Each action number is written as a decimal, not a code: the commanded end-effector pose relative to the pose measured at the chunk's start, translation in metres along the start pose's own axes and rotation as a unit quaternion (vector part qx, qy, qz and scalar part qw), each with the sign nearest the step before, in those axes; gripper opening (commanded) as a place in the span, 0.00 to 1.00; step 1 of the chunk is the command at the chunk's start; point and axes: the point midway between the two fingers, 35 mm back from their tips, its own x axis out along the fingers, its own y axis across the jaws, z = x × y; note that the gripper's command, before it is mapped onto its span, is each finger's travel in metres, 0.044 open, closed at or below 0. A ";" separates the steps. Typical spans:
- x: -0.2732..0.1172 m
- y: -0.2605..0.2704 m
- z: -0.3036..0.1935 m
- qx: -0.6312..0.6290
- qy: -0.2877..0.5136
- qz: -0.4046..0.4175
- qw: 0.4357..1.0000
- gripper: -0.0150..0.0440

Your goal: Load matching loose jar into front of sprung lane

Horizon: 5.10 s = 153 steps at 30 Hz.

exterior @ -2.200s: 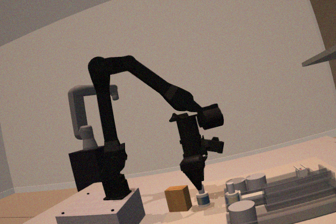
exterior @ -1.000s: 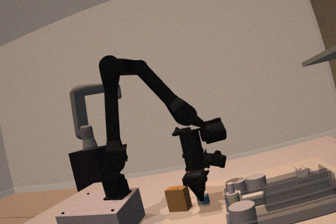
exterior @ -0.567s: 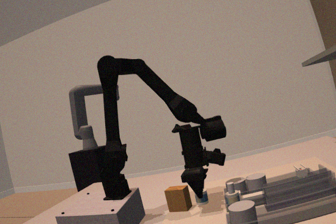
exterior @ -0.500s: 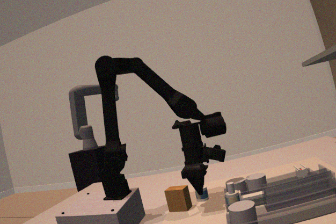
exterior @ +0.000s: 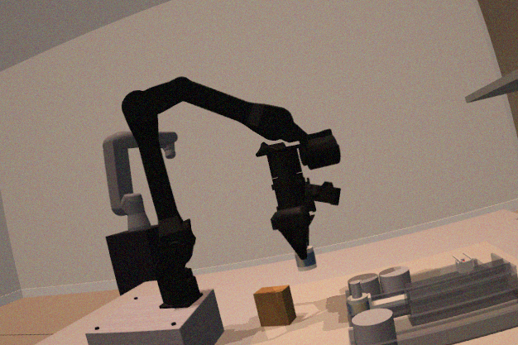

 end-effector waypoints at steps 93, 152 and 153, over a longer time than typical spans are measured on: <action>0.073 -0.059 0.070 -0.012 -0.002 -0.001 1.000 0.25; 0.067 -0.058 0.093 -0.012 -0.002 -0.001 1.000 0.25; 0.067 -0.058 0.093 -0.012 -0.002 -0.001 1.000 0.25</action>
